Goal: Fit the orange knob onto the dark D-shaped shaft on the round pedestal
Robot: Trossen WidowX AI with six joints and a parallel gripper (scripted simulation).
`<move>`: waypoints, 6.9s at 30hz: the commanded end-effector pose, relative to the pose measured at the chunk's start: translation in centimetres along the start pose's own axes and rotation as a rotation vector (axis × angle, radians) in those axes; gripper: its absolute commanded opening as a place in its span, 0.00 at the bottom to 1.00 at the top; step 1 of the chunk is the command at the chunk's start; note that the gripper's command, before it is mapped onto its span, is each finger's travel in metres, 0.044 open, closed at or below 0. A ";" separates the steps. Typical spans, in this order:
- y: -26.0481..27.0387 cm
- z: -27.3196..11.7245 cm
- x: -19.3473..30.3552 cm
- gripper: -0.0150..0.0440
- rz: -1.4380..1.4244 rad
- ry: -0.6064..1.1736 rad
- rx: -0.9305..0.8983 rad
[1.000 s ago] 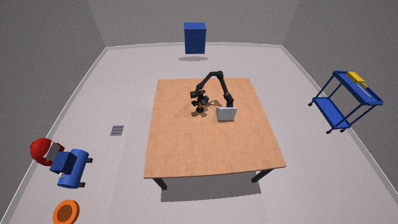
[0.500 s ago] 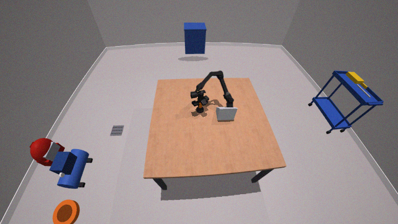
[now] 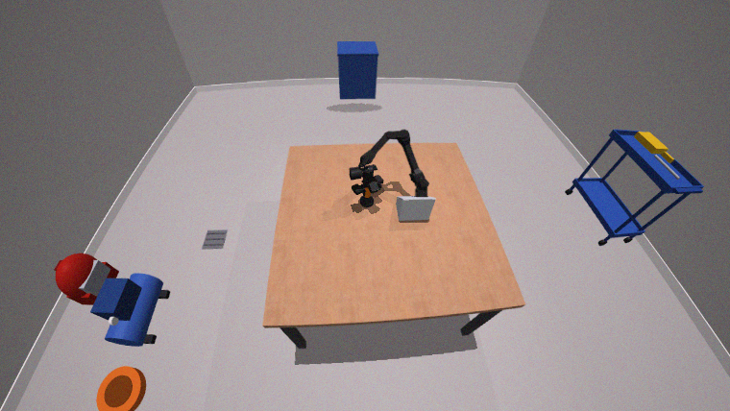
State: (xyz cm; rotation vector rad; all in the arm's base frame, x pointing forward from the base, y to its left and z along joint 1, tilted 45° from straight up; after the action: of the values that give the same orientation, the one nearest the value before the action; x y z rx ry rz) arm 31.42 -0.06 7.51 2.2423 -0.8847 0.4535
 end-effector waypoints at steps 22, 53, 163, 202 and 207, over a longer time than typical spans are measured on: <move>0.0 0.3 -0.1 0.25 -0.004 -0.001 0.002; 0.0 0.0 0.0 0.25 -0.213 -0.001 0.002; -0.2 0.0 -0.2 0.25 -0.632 0.000 0.002; -0.1 0.2 -0.1 0.25 -0.841 0.000 0.002; 0.0 0.1 -0.1 0.25 -0.841 0.000 0.002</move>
State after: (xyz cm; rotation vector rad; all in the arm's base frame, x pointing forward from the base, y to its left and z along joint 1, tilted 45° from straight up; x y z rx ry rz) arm 31.40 -0.07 7.26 2.3621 0.0995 0.0527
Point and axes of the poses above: the point midway between the two fingers, 35 mm back from their tips, its own z axis out along the fingers, its own y axis across the jaws, x = y × z, the point moved 4 cm from there along -z, back along the fingers, and after that the axes turned 14 degrees about -z, right-handed, at the moved point
